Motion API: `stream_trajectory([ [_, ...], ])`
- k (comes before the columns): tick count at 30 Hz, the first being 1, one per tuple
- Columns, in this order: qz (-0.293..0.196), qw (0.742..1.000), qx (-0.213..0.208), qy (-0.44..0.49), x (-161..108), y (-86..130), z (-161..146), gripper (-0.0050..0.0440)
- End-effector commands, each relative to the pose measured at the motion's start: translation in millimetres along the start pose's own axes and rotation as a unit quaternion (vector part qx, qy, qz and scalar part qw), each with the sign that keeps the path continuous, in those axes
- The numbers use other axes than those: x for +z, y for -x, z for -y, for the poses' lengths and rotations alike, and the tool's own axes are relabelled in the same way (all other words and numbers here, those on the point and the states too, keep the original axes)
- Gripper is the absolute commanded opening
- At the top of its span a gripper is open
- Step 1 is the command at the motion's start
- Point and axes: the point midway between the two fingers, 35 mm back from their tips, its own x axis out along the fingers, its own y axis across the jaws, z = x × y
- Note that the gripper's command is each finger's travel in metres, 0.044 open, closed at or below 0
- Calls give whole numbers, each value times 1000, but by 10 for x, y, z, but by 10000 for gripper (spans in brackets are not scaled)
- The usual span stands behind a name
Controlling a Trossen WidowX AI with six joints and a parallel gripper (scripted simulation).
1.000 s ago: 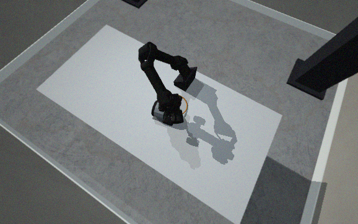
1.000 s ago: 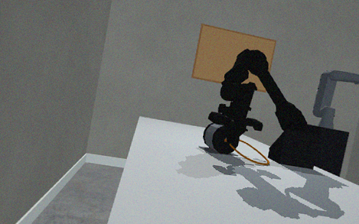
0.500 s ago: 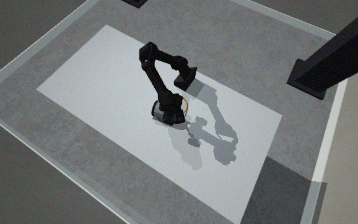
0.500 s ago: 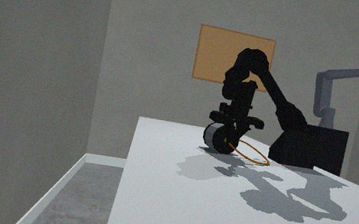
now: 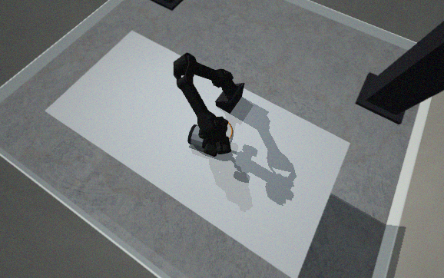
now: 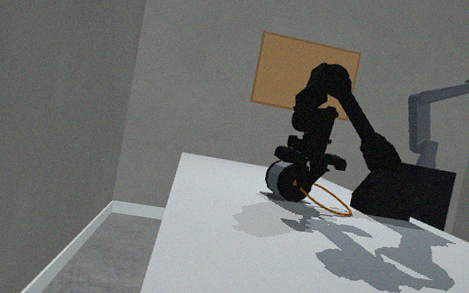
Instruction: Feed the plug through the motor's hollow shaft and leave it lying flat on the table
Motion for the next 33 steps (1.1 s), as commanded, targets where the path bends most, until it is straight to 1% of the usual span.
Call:
stream_trajectory([
  [1, 1, 1000, 4, 0, 21, -9, 3, 100],
  [8, 1, 1000, 4, 0, 46, -65, 2, 100],
  [23, -1, 1000, 3, 0, 30, -52, -7, 0],
  [28, -1, 1000, 3, 0, 32, -53, -7, 0],
  [33, 0, 1000, 4, 0, 94, -64, -6, 0],
])
